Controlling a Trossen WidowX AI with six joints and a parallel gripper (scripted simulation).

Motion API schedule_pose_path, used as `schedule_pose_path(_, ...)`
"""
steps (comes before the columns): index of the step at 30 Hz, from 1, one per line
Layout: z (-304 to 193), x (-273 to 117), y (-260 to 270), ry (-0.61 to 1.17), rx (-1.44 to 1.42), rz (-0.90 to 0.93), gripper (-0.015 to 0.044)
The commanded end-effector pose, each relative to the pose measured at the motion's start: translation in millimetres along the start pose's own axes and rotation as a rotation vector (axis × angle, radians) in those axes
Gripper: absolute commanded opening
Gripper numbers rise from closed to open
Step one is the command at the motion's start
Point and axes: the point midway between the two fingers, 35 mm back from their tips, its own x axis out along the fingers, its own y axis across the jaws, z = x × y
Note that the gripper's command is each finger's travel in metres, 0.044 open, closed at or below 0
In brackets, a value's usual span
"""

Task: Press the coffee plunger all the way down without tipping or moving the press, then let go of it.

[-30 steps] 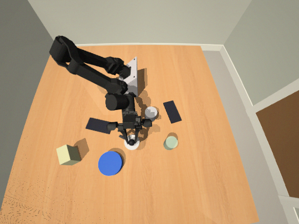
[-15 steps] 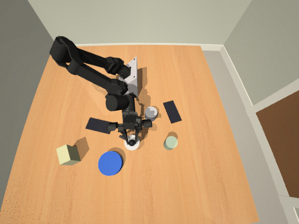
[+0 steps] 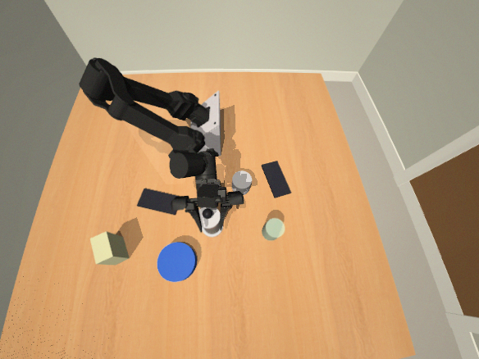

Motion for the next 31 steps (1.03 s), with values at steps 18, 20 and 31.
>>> schedule_pose_path(18, 48, -72, -3, 0.012, -0.002, 0.001, 0.044)
schedule_pose_path(20, 49, -74, -3, 0.011, -0.002, 0.0, 0.044)
schedule_pose_path(31, 48, -74, -3, 0.011, -0.002, 0.0, 0.044)
